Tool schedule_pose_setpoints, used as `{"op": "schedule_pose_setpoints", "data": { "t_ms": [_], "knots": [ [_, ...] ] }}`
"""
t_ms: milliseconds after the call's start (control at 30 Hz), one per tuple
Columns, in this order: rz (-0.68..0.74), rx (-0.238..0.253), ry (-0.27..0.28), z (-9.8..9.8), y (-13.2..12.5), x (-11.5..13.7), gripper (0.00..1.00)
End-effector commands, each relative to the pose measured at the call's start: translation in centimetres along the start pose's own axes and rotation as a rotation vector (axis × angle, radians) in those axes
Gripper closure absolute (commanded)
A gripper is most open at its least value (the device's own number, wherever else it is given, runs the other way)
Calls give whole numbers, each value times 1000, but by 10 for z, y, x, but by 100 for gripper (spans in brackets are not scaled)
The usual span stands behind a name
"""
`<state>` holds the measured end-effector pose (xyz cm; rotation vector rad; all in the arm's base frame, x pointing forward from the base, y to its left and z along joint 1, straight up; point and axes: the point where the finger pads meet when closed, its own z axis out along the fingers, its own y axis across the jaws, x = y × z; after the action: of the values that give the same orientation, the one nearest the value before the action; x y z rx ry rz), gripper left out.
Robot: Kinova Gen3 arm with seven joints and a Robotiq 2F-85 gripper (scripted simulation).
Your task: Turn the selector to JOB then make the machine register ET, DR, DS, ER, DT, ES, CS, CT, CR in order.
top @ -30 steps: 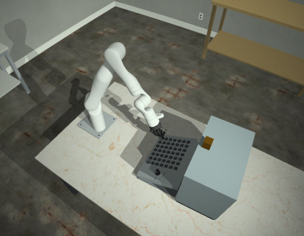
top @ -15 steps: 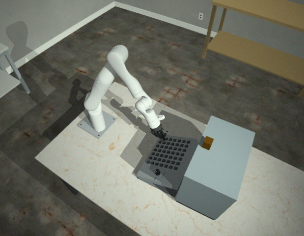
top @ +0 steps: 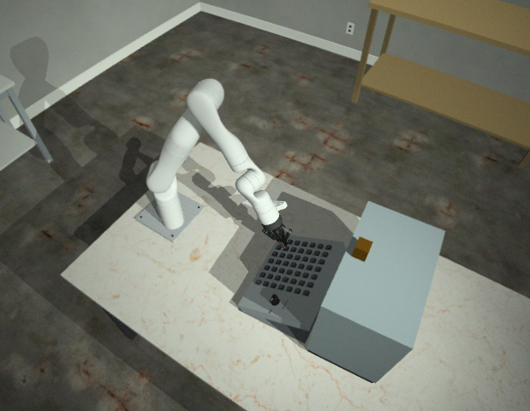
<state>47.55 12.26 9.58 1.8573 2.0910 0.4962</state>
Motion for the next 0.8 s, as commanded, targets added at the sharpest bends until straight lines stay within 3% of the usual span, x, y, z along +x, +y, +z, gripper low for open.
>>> {"op": "schedule_pose_setpoints", "data": {
  "t_ms": [0,767],
  "knots": [
    [-6,-5,-1,1,2,0,90],
    [-11,-7,-1,7,3,0,90]
  ]
}}
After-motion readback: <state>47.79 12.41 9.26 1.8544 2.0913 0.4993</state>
